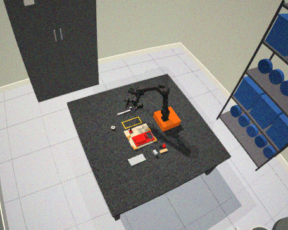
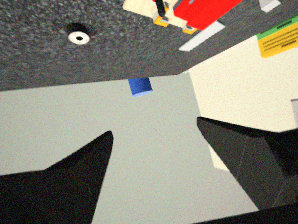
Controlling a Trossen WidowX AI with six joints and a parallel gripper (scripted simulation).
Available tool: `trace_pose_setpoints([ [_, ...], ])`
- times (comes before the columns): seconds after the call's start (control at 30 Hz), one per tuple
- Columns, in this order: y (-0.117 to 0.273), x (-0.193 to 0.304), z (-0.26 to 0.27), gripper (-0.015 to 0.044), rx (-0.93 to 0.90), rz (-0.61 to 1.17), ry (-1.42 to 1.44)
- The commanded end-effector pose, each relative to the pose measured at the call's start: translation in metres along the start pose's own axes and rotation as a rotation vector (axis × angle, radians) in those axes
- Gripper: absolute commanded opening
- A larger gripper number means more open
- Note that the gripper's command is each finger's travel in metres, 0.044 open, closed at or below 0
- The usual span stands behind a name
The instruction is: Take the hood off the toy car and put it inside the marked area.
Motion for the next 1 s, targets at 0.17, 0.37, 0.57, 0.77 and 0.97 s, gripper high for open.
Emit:
trace_pose_setpoints([
  [0.17, -0.054, -0.013, -0.019, 0.0440, 0.094, -0.249, 0.353],
  [0.37, -0.112, -0.034, -0.053, 0.0440, 0.315, -0.533, 0.861],
  [0.57, -0.156, -0.053, -0.093, 0.0440, 0.622, -0.748, 1.382],
  [0.77, -0.186, -0.070, -0.139, 0.0440, 1.013, -0.898, 1.908],
  [0.97, -0.199, -0.078, -0.168, 0.0440, 1.275, -0.953, 2.204],
])
Point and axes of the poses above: the point midway between the two fingers, 35 mm back from their tips, its own y axis back along the fingers, its own z axis across the jaws, x = y × z, the point moved 3 cm from there along y, back along the fingers, and after that the axes turned 15 degrees about -y, right-handed, at the moved point
